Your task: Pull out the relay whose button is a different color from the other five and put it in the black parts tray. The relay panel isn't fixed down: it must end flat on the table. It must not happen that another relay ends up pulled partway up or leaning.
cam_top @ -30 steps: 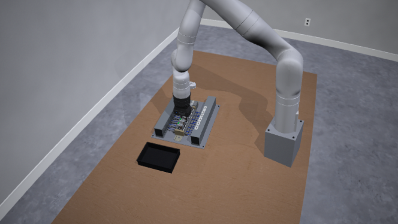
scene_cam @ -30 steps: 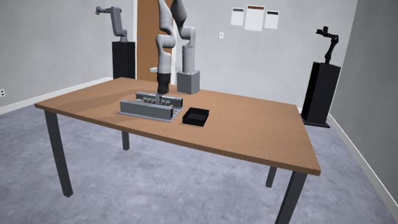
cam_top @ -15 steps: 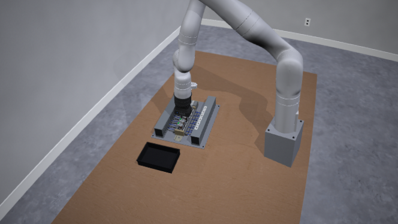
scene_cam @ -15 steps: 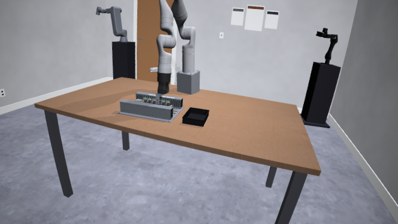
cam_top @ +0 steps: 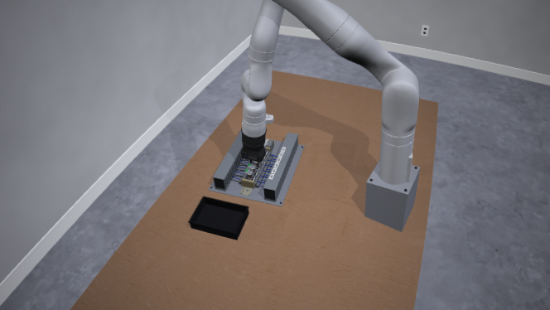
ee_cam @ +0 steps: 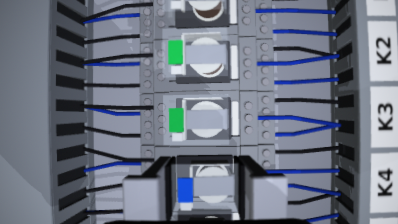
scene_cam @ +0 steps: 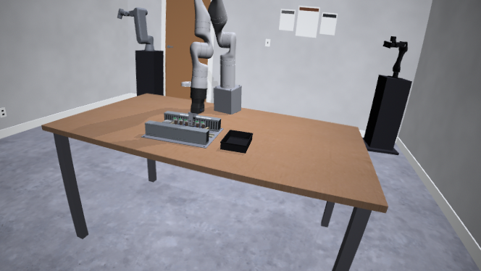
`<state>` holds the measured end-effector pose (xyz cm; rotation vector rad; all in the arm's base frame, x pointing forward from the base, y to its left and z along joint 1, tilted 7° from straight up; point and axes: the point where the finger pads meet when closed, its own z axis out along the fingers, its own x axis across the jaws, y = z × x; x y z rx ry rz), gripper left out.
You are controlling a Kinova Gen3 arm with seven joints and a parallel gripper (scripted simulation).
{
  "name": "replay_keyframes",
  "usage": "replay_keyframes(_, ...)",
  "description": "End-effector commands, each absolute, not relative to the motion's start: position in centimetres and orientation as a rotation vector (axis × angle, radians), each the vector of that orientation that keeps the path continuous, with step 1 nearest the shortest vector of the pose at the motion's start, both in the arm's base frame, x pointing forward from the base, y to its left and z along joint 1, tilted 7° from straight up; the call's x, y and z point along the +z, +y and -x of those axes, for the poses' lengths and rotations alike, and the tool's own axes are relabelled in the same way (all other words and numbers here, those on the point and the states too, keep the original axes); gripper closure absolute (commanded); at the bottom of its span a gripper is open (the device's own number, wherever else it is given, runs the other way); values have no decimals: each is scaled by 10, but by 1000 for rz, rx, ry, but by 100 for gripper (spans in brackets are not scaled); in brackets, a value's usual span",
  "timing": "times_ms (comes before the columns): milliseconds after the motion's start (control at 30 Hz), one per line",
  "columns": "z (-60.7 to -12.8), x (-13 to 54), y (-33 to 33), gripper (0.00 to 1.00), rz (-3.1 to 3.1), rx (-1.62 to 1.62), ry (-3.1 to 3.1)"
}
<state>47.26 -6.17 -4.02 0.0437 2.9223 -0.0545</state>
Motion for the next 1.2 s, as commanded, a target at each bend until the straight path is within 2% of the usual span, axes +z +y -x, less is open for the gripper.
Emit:
replay_keyframes(0,-473,-39,-62,100,-43,-55,2915)
replay_keyframes(1167,-475,-39,-62,100,-46,-54,2972)
